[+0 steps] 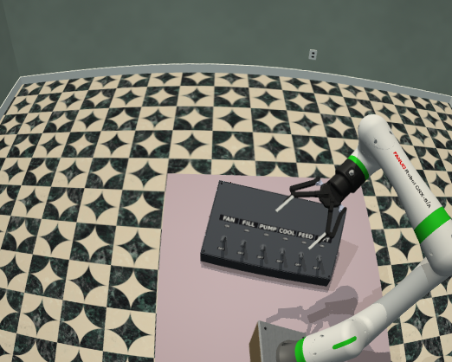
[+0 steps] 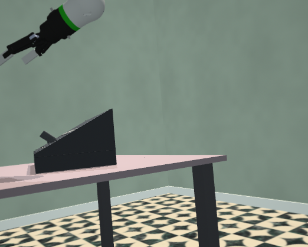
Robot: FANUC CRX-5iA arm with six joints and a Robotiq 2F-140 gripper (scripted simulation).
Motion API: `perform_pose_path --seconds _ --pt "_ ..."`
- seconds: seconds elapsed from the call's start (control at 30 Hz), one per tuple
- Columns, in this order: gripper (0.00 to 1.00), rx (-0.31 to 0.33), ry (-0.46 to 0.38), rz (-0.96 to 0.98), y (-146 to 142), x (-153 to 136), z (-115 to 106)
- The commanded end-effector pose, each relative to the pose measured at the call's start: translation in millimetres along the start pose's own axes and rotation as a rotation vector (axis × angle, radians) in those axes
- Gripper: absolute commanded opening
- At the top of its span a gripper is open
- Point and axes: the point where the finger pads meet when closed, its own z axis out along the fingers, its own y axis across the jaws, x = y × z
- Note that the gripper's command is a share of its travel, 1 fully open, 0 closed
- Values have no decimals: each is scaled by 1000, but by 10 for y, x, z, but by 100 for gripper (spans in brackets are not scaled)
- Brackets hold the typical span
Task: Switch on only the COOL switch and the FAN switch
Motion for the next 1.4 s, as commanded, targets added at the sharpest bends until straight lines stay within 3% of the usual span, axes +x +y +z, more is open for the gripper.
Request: perform_pose_path --seconds 0.0,1.13,1.23,1.33,1.37 --pt "100 0 0 0 -1 -2 -1" --pt "100 -1 1 0 -1 1 2" --pt "100 -38 52 23 -12 135 132" --pt "100 -151 235 75 -40 567 490" --pt "100 -151 235 75 -40 567 490"
